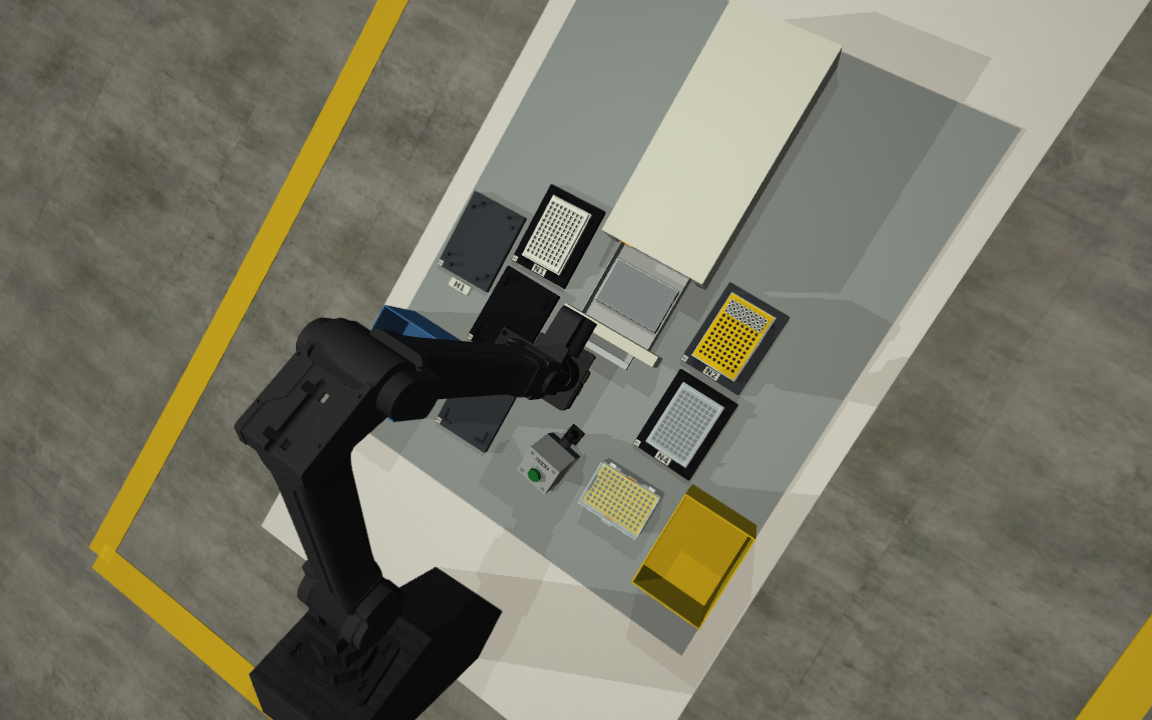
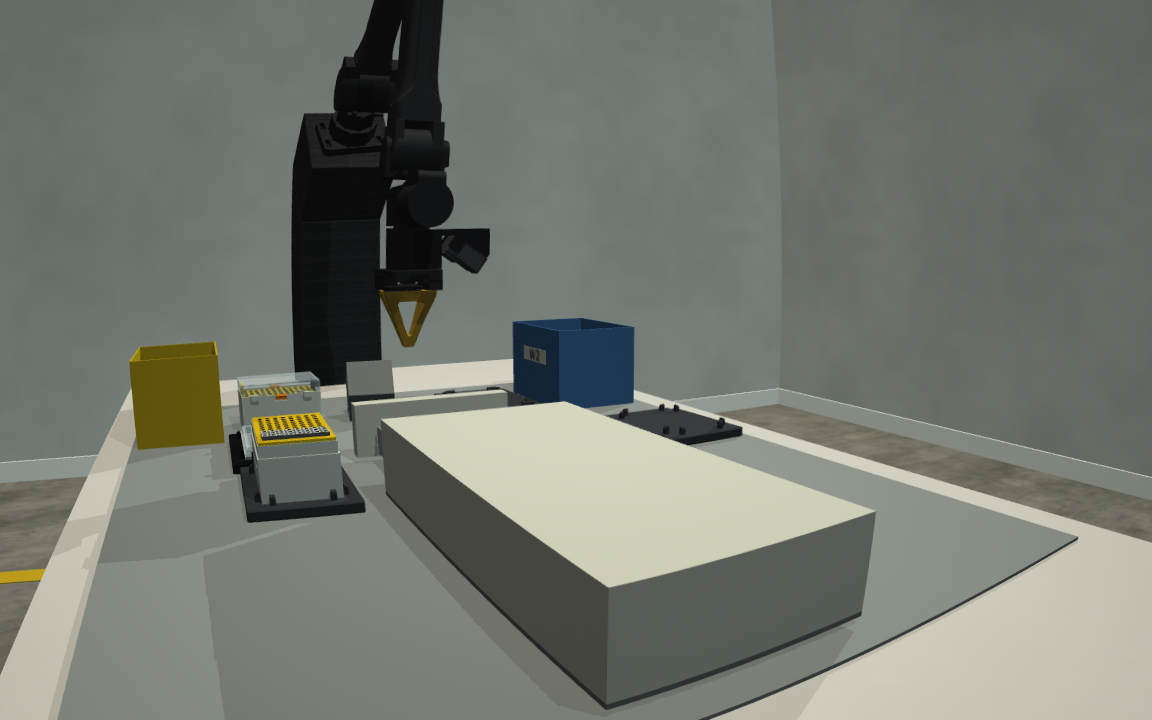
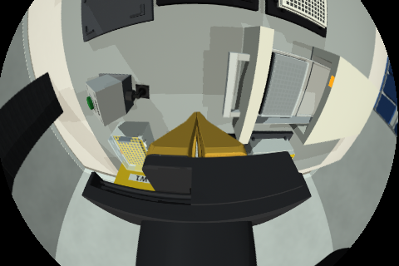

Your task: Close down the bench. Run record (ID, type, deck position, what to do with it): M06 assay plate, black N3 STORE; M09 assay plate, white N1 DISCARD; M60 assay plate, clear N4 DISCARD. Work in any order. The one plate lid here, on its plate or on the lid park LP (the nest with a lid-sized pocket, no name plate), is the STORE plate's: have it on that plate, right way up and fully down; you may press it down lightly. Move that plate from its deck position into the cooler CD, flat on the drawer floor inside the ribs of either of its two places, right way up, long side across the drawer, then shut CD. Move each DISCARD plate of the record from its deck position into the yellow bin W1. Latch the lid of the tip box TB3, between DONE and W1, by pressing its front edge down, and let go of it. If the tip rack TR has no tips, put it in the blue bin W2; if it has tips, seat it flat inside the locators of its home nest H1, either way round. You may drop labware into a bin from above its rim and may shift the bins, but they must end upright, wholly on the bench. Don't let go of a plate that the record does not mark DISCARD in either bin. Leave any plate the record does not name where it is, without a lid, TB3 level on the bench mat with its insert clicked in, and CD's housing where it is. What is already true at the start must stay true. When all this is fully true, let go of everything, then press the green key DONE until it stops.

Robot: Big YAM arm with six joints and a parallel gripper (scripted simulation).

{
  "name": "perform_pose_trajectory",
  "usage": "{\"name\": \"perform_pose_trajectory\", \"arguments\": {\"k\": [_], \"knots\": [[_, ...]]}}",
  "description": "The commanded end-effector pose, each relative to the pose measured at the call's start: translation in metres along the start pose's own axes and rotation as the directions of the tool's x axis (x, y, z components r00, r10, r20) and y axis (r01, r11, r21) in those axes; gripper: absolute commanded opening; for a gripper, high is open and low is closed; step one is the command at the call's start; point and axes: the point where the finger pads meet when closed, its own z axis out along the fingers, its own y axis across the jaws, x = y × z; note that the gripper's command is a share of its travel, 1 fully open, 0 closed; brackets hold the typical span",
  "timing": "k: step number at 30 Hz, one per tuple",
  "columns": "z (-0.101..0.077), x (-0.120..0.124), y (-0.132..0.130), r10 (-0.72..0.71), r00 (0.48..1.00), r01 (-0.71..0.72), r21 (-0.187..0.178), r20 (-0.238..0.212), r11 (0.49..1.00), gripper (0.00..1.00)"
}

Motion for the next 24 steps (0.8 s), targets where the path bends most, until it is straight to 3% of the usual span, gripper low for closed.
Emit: {"name": "perform_pose_trajectory", "arguments": {"k": [1,24], "knots": [[0.0018,-0.0031,-0.0123,-0.009,1.0,0.009,0.035,0.005,0.999,0.0],[-0.0031,-0.0011,-0.0111,-0.003,1.0,0.003,0.032,0.002,0.999,0.0]]}}
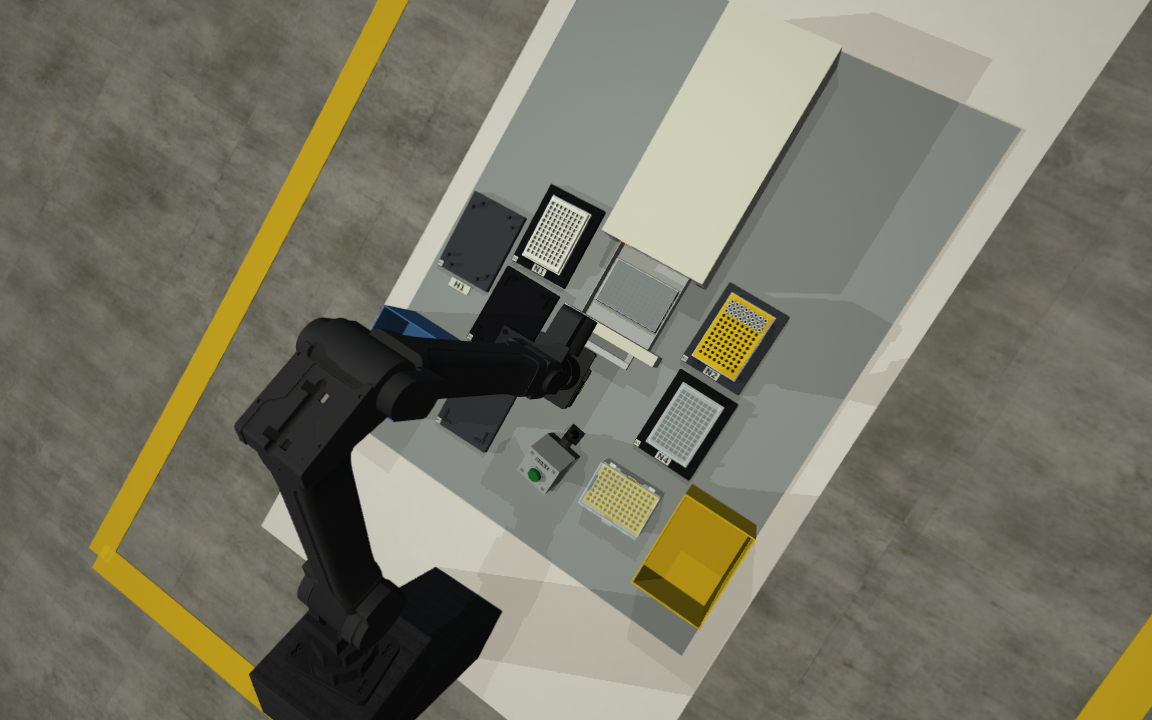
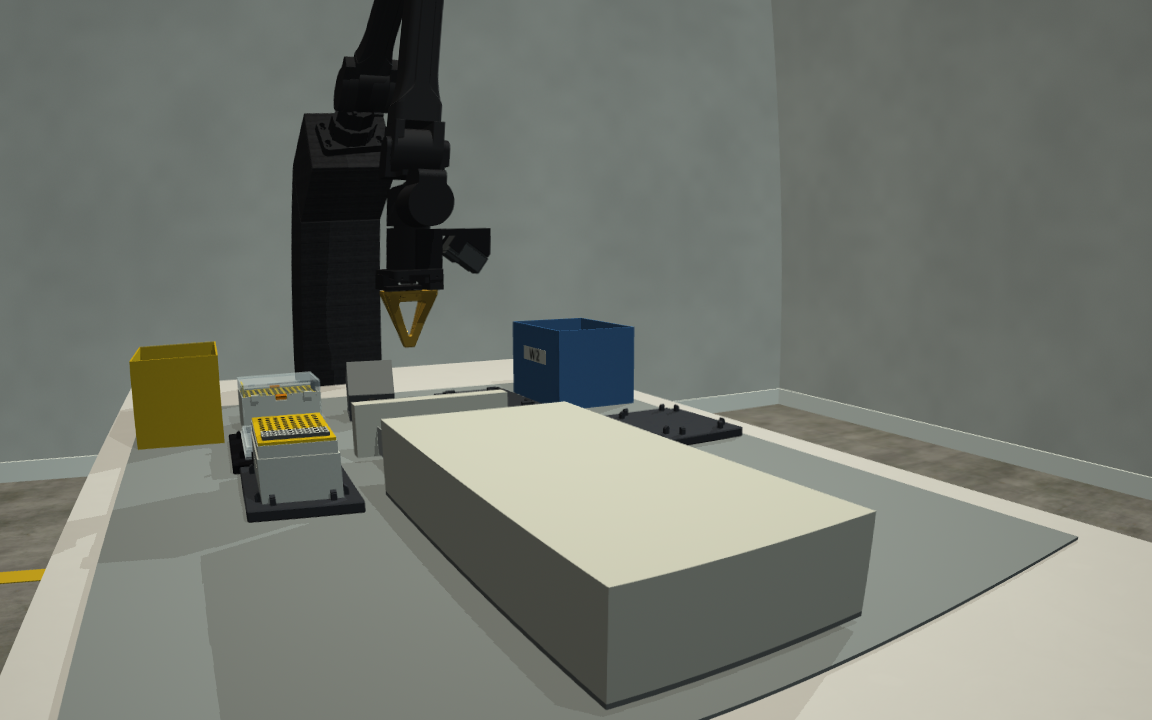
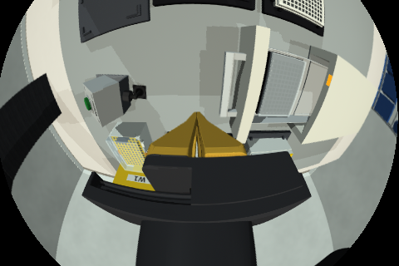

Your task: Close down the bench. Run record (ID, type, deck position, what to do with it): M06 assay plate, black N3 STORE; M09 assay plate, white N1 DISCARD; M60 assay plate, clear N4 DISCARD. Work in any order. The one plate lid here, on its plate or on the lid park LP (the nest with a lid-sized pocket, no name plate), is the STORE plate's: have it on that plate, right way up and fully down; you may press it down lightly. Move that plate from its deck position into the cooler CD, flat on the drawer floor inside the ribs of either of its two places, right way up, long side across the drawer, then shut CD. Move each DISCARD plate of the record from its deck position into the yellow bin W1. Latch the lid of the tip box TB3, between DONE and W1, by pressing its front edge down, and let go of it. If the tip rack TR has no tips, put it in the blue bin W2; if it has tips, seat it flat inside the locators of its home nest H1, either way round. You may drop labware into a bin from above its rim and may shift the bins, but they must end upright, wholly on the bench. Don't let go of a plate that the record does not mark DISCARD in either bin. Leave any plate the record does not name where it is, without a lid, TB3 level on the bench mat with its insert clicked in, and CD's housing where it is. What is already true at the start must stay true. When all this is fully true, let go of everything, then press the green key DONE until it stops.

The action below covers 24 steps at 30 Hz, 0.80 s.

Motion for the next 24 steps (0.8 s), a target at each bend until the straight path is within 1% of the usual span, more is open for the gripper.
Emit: {"name": "perform_pose_trajectory", "arguments": {"k": [1,16,17,24], "knots": [[-0.003,-0.001,-0.007,-0.003,1.0,0.002,0.018,0.002,1.0,0.0],[-0.003,-0.001,-0.007,-0.003,1.0,0.002,0.018,0.002,1.0,0.0],[0.005,-0.003,-0.006,-0.008,1.0,0.008,0.016,0.005,1.0,0.0],[0.014,-0.006,-0.005,-0.008,1.0,0.008,0.015,0.007,1.0,0.0]]}}
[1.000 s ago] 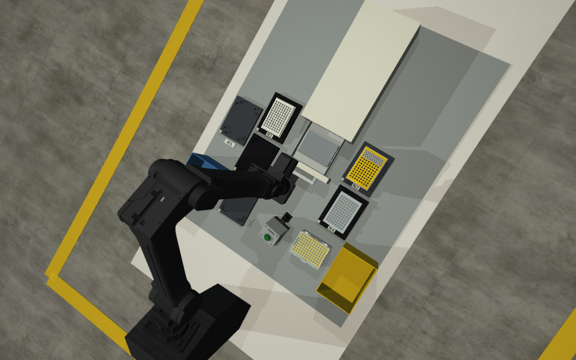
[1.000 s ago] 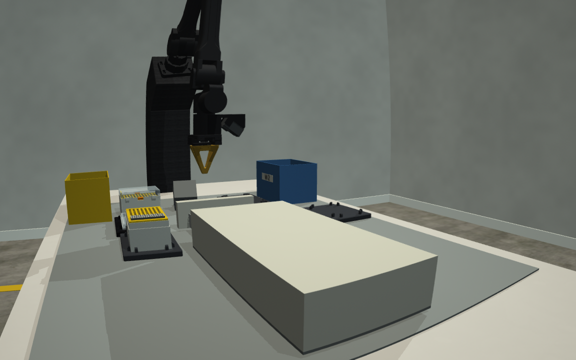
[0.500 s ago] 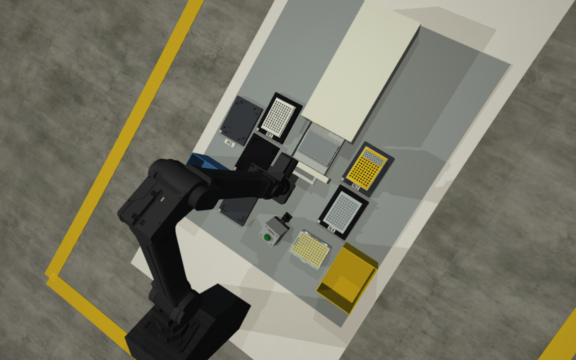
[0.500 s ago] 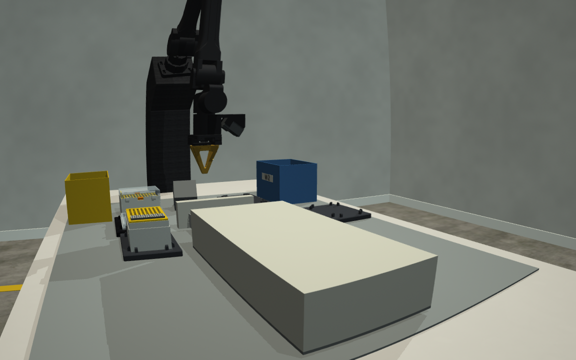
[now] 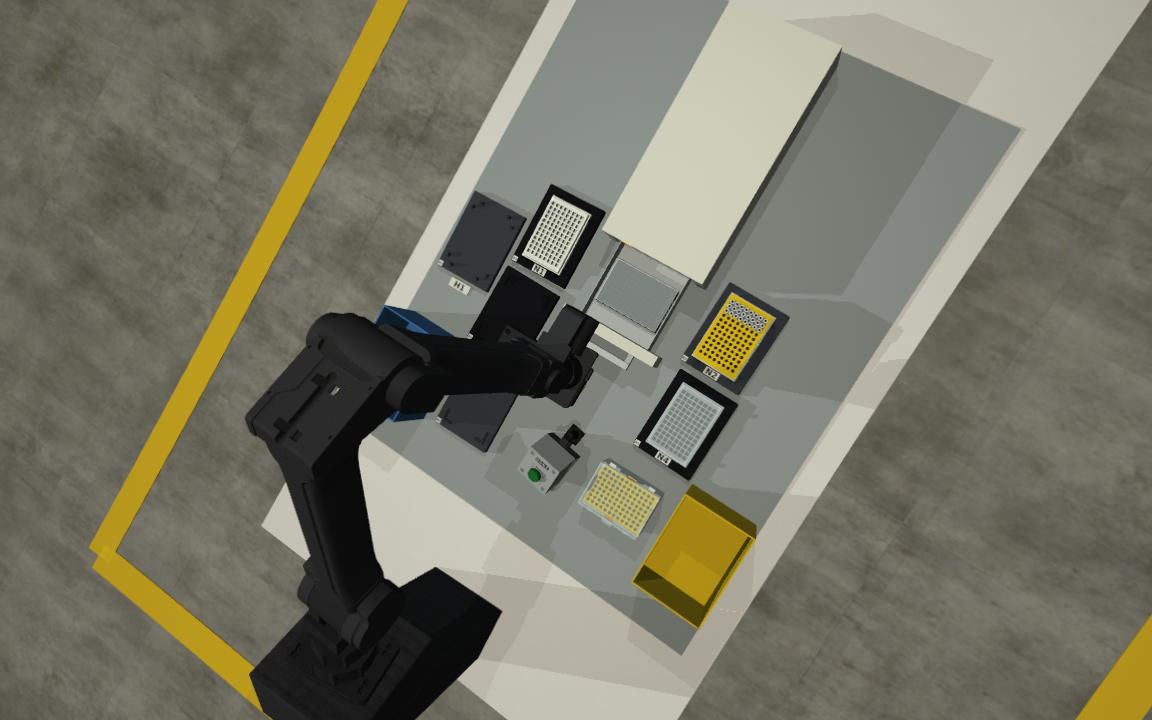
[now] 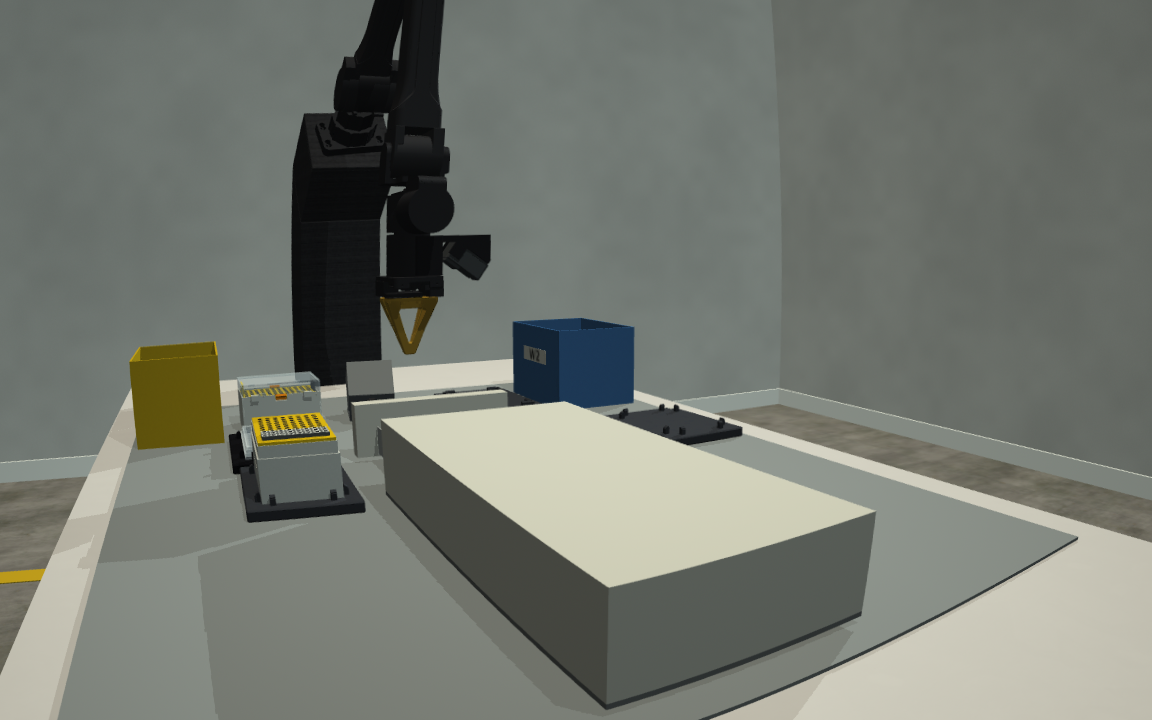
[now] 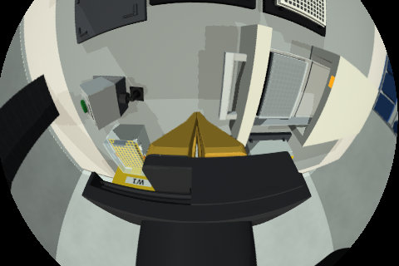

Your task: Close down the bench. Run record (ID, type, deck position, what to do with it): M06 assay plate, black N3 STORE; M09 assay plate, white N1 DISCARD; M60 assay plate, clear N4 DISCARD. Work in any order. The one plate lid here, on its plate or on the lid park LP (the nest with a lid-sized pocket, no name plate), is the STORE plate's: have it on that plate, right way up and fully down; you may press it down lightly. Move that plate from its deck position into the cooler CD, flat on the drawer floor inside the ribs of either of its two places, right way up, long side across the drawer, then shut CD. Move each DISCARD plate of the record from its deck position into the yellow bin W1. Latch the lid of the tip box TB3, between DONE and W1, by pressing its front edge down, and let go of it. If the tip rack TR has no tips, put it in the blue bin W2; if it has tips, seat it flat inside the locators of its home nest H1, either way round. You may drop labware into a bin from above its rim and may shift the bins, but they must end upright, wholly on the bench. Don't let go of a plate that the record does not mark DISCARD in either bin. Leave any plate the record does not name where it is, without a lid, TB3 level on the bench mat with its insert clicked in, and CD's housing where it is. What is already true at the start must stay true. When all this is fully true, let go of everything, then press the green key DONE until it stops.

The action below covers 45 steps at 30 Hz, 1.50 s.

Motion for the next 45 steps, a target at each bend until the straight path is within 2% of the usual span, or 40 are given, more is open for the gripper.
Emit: {"name": "perform_pose_trajectory", "arguments": {"k": [1,45], "knots": [[0.007,-0.006,-0.003,-0.008,1.0,0.008,0.011,0.007,1.0,0.0],[0.058,-0.006,-0.001,0.003,1.0,-0.003,0.009,0.007,1.0,0.0]]}}
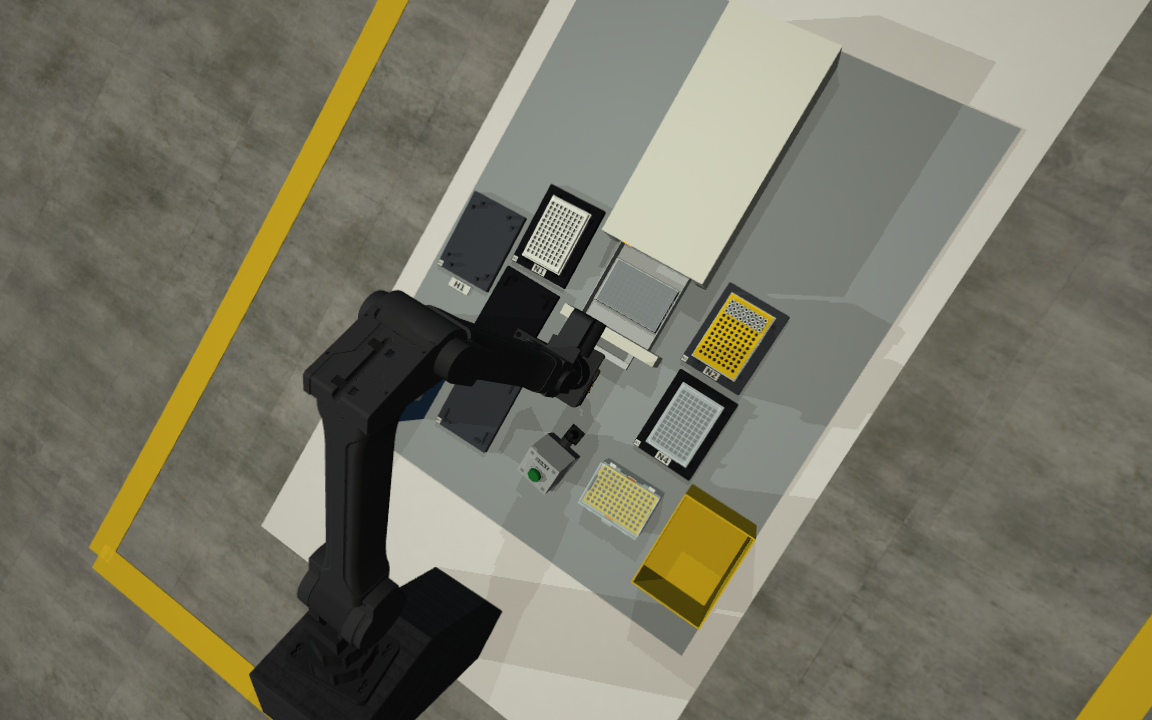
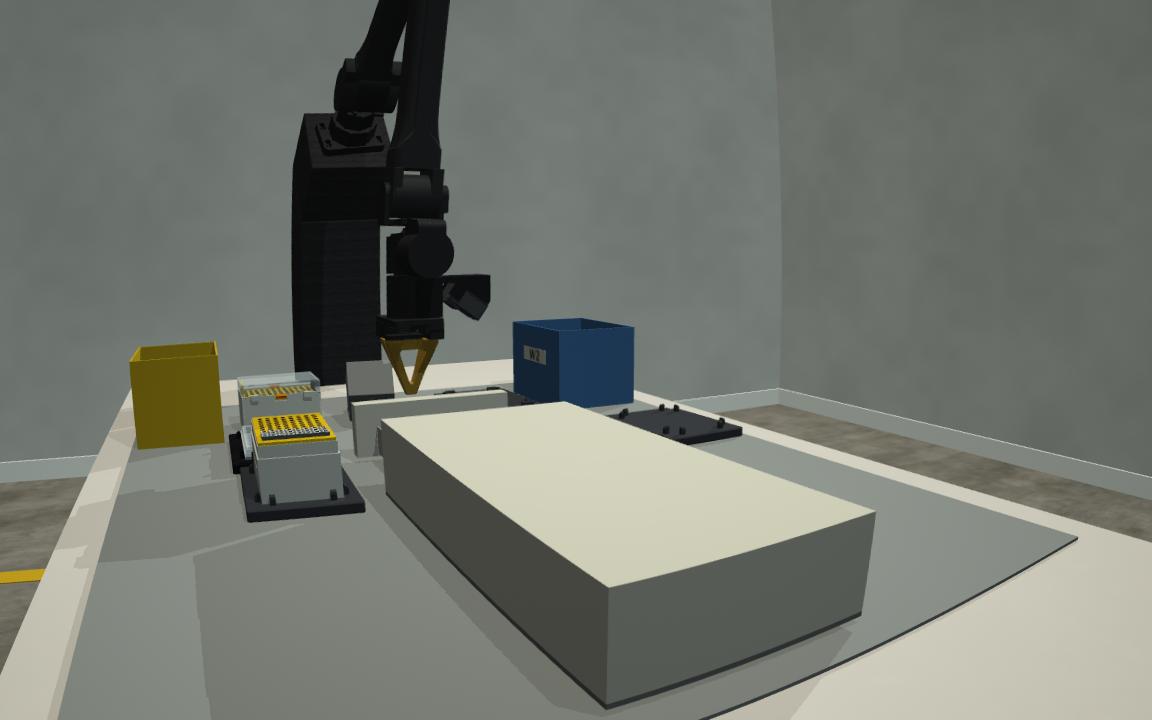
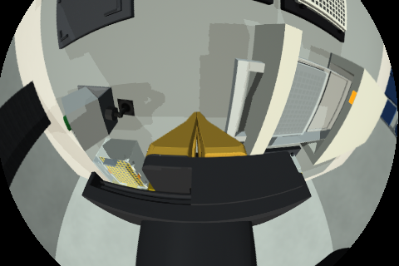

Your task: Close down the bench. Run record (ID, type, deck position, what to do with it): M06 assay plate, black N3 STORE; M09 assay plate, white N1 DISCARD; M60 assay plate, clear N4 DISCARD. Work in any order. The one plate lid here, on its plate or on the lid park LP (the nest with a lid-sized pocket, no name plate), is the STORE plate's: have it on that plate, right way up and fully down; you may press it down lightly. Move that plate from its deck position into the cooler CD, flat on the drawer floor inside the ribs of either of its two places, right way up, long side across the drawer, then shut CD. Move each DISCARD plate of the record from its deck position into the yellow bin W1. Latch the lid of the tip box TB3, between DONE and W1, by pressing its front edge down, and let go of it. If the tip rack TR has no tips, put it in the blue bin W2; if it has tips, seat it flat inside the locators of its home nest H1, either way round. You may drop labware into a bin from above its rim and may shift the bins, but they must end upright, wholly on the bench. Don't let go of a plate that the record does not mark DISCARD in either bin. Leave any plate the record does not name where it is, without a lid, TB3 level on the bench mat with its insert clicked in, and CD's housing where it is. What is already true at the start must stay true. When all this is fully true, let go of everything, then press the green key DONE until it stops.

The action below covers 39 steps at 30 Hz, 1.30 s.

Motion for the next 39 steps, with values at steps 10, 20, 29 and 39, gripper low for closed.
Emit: {"name": "perform_pose_trajectory", "arguments": {"k": [10,20,29,39], "knots": [[0.016,-0.005,-0.001,0.007,1.0,-0.007,0.008,0.005,1.0,0.0],[0.03,-0.006,-0.002,0.006,1.0,-0.006,0.011,0.006,1.0,0.0],[0.026,-0.001,-0.004,0.001,1.0,-0.001,0.012,0.002,1.0,0.0],[0.026,-0.001,-0.004,0.001,1.0,-0.001,0.012,0.002,1.0,0.0]]}}
